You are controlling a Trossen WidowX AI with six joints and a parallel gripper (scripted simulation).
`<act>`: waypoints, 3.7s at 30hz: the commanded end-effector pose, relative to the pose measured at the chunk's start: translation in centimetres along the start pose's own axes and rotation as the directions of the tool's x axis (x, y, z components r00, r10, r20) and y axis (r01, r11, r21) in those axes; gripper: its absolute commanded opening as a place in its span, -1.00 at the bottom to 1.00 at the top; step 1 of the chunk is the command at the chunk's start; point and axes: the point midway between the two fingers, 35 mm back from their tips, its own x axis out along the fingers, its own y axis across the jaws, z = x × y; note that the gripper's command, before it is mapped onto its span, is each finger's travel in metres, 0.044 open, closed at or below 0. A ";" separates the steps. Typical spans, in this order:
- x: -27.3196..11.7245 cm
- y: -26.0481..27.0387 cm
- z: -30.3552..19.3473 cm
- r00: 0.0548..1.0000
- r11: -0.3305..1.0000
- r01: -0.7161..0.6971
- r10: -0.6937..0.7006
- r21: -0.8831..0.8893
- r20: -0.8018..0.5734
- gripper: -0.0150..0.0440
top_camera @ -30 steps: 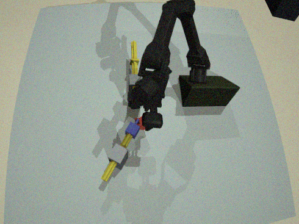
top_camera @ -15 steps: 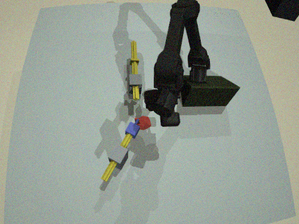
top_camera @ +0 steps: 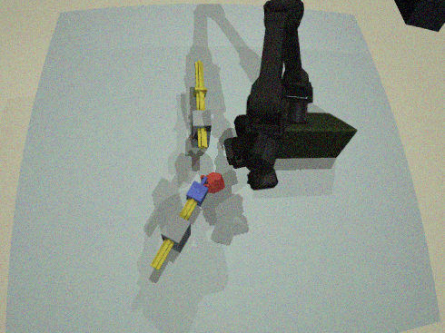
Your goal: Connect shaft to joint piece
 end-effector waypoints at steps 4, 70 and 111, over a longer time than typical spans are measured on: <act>0.5 -0.1 -0.3 0.996 0.998 0.000 0.007 -0.068 0.089 1.00; 12.5 0.1 5.7 0.996 0.998 0.006 0.000 -0.063 0.094 0.82; 12.5 0.1 5.7 0.996 0.998 0.006 0.000 -0.063 0.094 0.12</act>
